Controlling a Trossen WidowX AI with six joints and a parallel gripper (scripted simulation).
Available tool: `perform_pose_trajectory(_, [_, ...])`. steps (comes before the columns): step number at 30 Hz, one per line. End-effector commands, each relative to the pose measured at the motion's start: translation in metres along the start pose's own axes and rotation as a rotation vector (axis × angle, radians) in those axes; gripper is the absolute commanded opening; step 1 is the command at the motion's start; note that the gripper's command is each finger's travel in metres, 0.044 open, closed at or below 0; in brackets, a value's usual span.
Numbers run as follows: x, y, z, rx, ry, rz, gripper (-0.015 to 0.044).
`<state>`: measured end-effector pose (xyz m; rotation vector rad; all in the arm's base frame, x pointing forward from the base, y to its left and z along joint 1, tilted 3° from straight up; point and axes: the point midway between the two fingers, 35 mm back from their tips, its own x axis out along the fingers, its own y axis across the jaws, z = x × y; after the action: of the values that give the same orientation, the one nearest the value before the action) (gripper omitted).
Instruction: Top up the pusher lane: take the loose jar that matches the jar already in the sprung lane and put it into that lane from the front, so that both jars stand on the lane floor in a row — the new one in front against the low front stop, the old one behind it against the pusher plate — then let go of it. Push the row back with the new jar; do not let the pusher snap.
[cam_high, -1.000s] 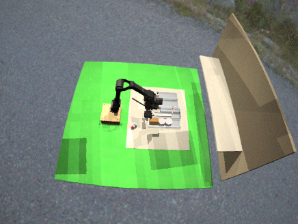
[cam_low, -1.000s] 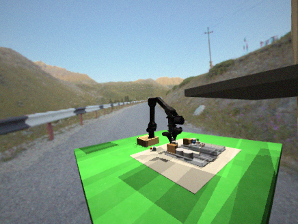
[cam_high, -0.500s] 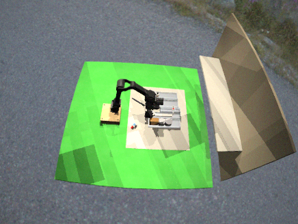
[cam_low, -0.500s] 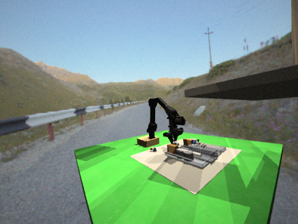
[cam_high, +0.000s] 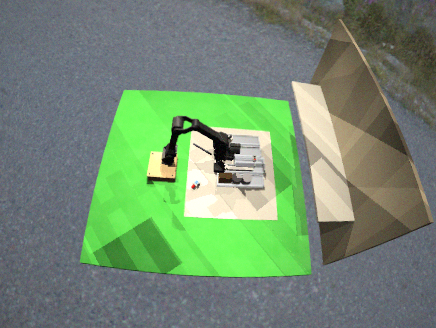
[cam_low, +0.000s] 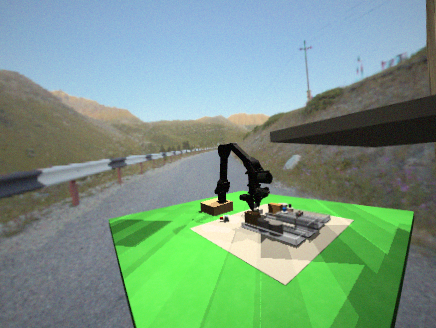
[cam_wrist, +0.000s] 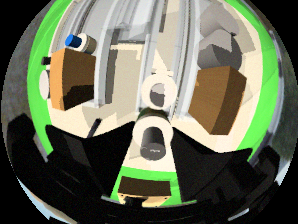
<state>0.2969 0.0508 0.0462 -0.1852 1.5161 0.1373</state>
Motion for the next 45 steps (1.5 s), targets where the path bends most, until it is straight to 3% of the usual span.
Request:
perform_pose_trajectory(1, [0.0, -0.001, 0.009, 0.002, -0.019, -0.005, 0.0])
perform_pose_trajectory(45, [-0.001, -0.001, 0.03, 0.002, -0.021, -0.005, 0.0])
